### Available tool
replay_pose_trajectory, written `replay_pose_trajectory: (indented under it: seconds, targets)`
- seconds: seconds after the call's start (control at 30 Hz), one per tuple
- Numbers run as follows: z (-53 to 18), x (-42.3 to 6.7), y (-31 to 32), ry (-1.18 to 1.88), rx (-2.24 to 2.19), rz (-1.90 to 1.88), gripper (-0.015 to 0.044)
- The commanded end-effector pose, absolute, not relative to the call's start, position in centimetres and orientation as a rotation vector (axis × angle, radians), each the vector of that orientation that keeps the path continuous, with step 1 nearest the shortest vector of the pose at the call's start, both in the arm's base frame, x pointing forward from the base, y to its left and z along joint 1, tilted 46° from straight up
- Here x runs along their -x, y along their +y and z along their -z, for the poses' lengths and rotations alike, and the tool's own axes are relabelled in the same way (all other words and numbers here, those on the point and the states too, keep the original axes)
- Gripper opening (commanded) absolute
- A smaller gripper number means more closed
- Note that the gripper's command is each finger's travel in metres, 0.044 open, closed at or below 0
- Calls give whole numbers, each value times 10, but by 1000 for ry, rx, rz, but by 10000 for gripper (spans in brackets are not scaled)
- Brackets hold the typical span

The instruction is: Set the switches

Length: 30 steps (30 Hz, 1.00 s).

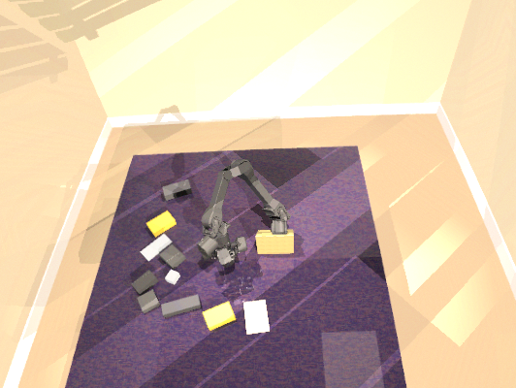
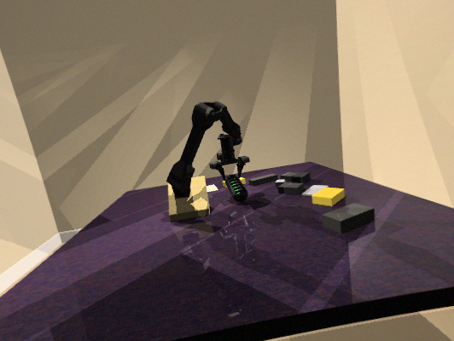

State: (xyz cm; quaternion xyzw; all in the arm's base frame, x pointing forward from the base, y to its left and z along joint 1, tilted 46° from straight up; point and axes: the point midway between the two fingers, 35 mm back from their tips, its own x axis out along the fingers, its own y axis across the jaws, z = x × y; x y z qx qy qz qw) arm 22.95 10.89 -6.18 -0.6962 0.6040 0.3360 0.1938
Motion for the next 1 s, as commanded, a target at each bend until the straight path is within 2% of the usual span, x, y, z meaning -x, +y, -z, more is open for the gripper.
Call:
replay_pose_trajectory:
  seconds: [0.0,0.97]
  targets:
    - [56,-230,108,1689,1952,-950,336]
    - [33,-234,103,1657,1905,-998,336]
